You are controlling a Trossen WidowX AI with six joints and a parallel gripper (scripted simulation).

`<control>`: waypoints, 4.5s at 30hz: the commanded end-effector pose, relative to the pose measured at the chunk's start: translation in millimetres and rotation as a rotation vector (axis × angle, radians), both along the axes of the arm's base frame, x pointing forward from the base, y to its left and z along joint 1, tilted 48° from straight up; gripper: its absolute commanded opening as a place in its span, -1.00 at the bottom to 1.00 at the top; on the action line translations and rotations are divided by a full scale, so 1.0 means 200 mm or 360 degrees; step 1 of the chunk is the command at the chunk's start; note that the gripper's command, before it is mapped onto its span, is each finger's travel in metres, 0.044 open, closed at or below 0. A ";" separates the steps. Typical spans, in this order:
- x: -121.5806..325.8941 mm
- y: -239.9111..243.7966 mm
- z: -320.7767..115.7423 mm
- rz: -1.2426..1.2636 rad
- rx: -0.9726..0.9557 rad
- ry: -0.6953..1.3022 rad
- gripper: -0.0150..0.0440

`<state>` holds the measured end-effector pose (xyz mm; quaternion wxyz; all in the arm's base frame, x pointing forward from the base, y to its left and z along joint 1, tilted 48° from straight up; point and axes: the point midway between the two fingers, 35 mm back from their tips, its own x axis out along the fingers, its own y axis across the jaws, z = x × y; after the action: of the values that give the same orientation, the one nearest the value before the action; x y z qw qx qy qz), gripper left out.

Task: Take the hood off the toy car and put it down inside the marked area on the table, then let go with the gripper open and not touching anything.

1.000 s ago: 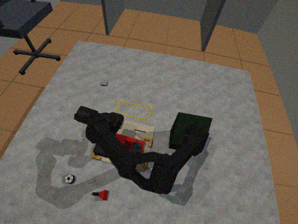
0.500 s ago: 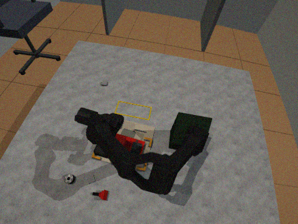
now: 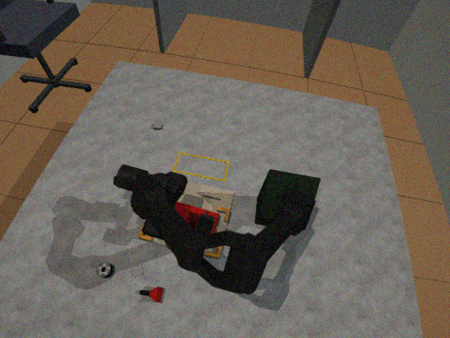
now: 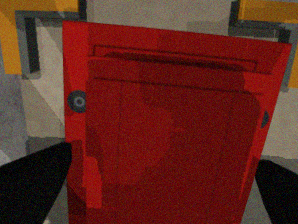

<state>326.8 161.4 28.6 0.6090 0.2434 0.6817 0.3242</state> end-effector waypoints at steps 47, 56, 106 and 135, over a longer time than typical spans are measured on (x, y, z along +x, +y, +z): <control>0.01 -0.04 0.04 -0.0001 -0.0002 0.0000 -0.49; 0.01 -0.06 0.06 -0.0001 -0.0002 0.0000 -0.49; 0.09 -0.63 -0.18 -0.0017 -0.0047 0.0000 -0.49; -0.03 -1.01 -0.57 -0.0002 -0.0023 -0.0004 -0.49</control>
<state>318.0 -37.2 -83.1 0.6062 0.2457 0.6862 0.3183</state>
